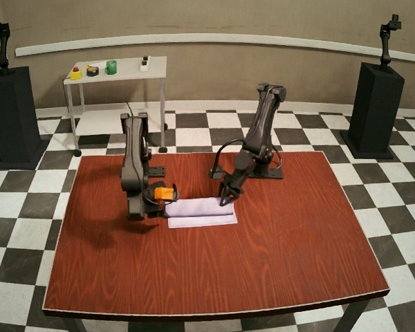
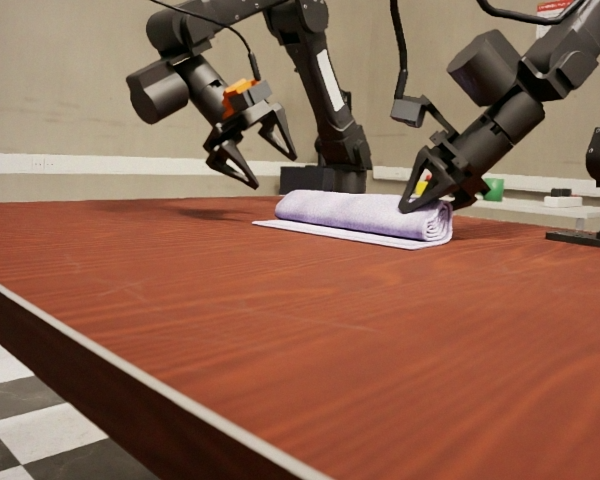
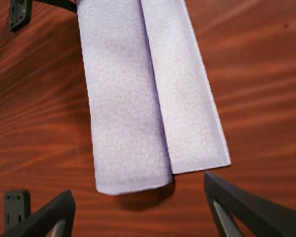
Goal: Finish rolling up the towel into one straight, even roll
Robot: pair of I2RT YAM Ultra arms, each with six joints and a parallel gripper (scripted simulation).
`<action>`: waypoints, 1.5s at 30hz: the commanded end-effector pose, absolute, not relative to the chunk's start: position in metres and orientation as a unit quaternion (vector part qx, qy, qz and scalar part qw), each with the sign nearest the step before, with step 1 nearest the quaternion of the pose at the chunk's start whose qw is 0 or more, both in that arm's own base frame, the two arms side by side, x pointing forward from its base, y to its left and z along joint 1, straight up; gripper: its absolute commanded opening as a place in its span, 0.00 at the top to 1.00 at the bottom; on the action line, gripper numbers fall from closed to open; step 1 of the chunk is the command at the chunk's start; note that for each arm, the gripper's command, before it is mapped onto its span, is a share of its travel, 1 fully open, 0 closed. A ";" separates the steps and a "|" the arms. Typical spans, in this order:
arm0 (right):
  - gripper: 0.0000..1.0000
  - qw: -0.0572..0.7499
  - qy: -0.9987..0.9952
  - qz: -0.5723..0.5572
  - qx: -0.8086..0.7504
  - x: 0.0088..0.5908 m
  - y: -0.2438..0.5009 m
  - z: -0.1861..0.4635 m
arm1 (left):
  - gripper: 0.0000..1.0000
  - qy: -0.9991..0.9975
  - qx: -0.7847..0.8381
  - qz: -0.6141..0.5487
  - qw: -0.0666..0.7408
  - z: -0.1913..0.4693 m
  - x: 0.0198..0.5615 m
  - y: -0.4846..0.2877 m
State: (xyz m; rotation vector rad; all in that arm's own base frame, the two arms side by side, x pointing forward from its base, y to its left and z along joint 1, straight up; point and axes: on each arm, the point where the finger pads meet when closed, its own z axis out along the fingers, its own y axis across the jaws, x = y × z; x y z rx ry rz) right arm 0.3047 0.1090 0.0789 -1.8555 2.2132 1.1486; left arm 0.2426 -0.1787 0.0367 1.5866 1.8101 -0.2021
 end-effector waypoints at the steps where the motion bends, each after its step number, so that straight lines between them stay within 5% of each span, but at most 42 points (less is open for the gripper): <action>1: 0.15 -0.050 0.672 0.423 -0.606 0.314 0.108 0.088 | 0.59 0.700 0.610 -0.083 0.362 0.045 0.253 -0.182; 45: 0.15 -0.050 0.672 0.423 -0.606 0.314 0.108 0.088 | 0.59 0.775 0.465 -0.424 0.063 0.055 0.253 -0.182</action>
